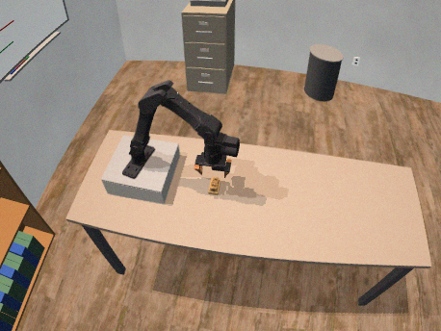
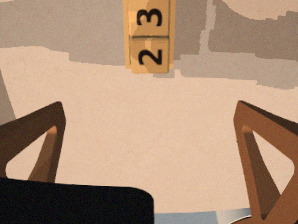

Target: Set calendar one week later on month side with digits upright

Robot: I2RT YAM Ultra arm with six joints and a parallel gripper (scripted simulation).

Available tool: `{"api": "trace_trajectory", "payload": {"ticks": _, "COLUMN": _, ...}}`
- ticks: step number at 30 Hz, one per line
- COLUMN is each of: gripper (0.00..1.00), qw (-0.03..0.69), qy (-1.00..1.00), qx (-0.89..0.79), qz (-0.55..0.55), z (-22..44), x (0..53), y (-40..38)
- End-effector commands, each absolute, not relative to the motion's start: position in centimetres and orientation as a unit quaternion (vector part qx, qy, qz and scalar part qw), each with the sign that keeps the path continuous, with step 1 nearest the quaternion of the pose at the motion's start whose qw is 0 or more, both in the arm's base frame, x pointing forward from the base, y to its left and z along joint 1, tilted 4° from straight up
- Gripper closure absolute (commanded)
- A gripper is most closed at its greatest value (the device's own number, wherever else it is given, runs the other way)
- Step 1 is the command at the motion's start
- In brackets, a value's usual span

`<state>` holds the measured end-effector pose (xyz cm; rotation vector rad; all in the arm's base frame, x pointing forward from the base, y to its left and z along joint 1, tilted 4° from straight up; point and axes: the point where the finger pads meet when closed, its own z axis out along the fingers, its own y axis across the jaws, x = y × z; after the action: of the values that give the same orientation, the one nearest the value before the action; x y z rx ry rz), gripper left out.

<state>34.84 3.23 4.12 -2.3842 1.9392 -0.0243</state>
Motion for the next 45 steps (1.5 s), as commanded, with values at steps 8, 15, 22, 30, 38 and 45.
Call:
{"api": "trace_trajectory", "payload": {"ticks": 8, "gripper": 0.0, "qw": 0.039, "qy": 0.631, "qx": -0.775, "qz": -0.01, "z": 5.1, "x": 35.0, "y": 3.2}}
{"api": "trace_trajectory", "payload": {"ticks": 15, "gripper": 0.0, "qw": 0.039, "qy": 0.631, "qx": -0.775, "qz": -0.01, "z": 7.0, "x": 34.8, "y": 3.2}}
{"api": "trace_trajectory", "payload": {"ticks": 22, "gripper": 0.0, "qw": 0.039, "qy": 0.631, "qx": -0.775, "qz": -0.01, "z": 10.4, "x": 34.6, "y": 3.0}}
{"api": "trace_trajectory", "payload": {"ticks": 30, "gripper": 0.0, "qw": 0.039, "qy": 0.631, "qx": -0.775, "qz": -0.01, "z": 12.2, "x": 34.5, "y": 2.9}}
{"api": "trace_trajectory", "payload": {"ticks": 38, "gripper": 0.0, "qw": 0.039, "qy": 0.631, "qx": -0.775, "qz": -0.01, "z": 12.6, "x": 34.5, "y": 2.9}}
{"api": "trace_trajectory", "payload": {"ticks": 45, "gripper": 0.0, "qw": 0.039, "qy": 0.631, "qx": -0.775, "qz": -0.01, "z": 12.6, "x": 34.5, "y": 2.9}}
